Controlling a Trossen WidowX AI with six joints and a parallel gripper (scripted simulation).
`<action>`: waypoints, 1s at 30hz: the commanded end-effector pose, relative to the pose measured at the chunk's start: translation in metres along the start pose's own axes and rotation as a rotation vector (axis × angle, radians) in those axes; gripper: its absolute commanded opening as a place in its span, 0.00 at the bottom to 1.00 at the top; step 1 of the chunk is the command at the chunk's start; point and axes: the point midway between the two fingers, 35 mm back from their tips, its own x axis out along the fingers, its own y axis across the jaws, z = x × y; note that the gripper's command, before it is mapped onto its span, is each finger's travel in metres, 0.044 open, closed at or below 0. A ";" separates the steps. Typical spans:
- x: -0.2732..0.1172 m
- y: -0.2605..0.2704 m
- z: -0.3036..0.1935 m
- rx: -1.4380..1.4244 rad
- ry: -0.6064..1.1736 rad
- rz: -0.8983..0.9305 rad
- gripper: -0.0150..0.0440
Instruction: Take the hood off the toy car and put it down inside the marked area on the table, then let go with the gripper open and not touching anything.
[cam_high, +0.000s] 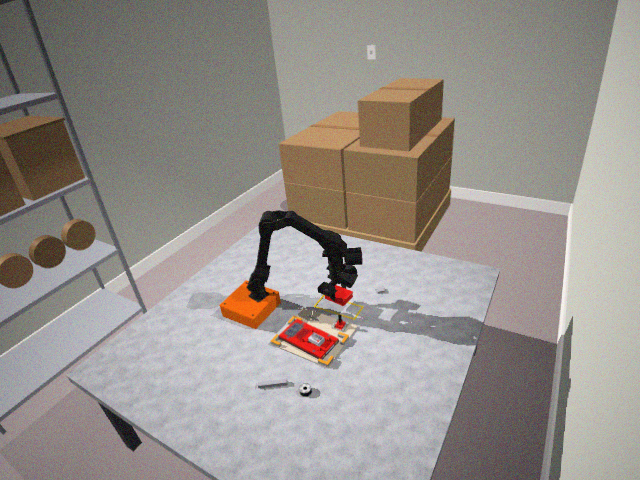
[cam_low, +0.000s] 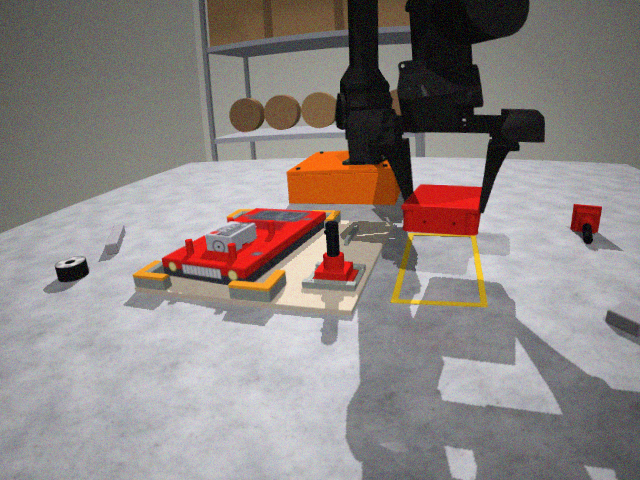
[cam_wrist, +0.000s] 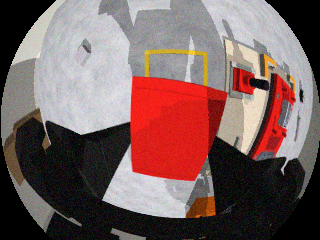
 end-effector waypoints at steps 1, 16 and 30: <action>0.006 -0.002 -0.002 -0.001 0.004 -0.008 0.25; 0.019 -0.003 -0.003 -0.001 0.004 -0.008 0.25; 0.030 -0.004 -0.004 -0.002 0.004 -0.008 0.25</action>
